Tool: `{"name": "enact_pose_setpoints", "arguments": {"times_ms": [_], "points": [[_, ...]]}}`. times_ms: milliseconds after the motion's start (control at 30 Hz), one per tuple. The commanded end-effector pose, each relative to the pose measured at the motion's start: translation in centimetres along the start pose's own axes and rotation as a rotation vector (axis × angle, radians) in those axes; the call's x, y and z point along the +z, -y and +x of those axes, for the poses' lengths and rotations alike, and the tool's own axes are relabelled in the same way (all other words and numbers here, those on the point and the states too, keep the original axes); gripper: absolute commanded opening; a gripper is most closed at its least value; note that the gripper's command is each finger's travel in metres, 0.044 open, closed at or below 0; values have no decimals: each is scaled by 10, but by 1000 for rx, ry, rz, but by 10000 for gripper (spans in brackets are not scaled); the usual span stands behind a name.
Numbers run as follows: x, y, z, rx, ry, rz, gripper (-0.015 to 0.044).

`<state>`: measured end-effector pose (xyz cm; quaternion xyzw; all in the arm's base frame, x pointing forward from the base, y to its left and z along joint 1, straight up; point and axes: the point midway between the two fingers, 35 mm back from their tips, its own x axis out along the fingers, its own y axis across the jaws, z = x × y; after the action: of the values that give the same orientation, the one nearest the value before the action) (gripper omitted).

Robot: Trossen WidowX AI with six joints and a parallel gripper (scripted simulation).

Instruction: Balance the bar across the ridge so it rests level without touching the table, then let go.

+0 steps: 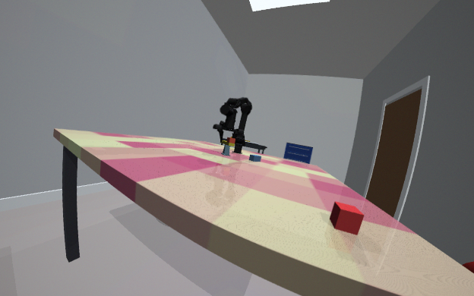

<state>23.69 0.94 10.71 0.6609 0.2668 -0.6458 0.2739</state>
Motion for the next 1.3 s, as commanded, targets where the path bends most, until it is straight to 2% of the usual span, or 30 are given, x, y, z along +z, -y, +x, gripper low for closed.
{"name": "enact_pose_setpoints", "arguments": {"times_ms": [0,67,200,500,1267], "points": [[0,0,0,-2,0,0,395],[0,0,0,-2,0,0,440],[-1,-1,-7,-1,0,0,440],[0,-1,-98,0,0,0,440],[0,0,-100,0,0,0,440]]}}
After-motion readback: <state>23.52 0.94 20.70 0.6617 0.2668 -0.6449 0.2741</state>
